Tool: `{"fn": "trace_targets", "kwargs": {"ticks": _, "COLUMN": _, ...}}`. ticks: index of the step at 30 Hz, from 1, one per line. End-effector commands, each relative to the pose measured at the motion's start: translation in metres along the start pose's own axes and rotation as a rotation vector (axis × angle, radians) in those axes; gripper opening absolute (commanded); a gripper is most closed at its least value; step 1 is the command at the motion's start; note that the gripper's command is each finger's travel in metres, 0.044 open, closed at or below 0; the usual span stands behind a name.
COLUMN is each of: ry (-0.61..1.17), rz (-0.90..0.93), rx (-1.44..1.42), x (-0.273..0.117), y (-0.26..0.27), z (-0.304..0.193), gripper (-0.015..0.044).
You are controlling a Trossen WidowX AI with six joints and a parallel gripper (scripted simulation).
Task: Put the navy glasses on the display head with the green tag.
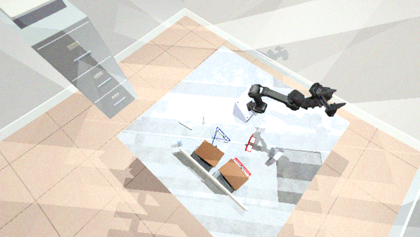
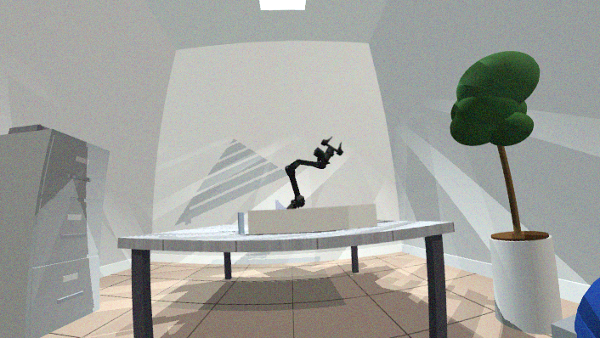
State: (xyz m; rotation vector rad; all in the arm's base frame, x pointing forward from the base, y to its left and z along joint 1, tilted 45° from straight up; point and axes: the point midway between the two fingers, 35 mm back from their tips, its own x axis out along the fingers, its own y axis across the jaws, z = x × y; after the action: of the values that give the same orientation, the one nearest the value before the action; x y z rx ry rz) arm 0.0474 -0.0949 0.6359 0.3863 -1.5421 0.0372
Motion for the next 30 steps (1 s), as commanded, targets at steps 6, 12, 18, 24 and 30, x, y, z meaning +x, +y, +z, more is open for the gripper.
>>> {"fn": "trace_targets", "kwargs": {"ticks": 6, "ry": 0.0, "rz": 0.0, "rx": 0.0, "x": 0.0, "y": 0.0, "z": 0.0, "gripper": 0.044}}
{"fn": "trace_targets", "kwargs": {"ticks": 12, "ry": -0.024, "rz": 0.033, "rx": -0.009, "x": -0.001, "y": 0.014, "z": 0.009, "gripper": 0.0335}}
{"fn": "trace_targets", "kwargs": {"ticks": 18, "ry": -0.094, "rz": 0.185, "rx": 0.011, "x": -0.007, "y": 0.069, "z": 0.032, "gripper": 0.02}}
{"fn": "trace_targets", "kwargs": {"ticks": 24, "ry": -0.116, "rz": 0.423, "rx": 0.043, "x": -0.026, "y": 0.149, "z": 0.041, "gripper": 0.02}}
{"fn": "trace_targets", "kwargs": {"ticks": 30, "ry": -0.049, "rz": 0.675, "rx": 0.074, "x": -0.061, "y": 0.227, "z": 0.021, "gripper": 0.02}}
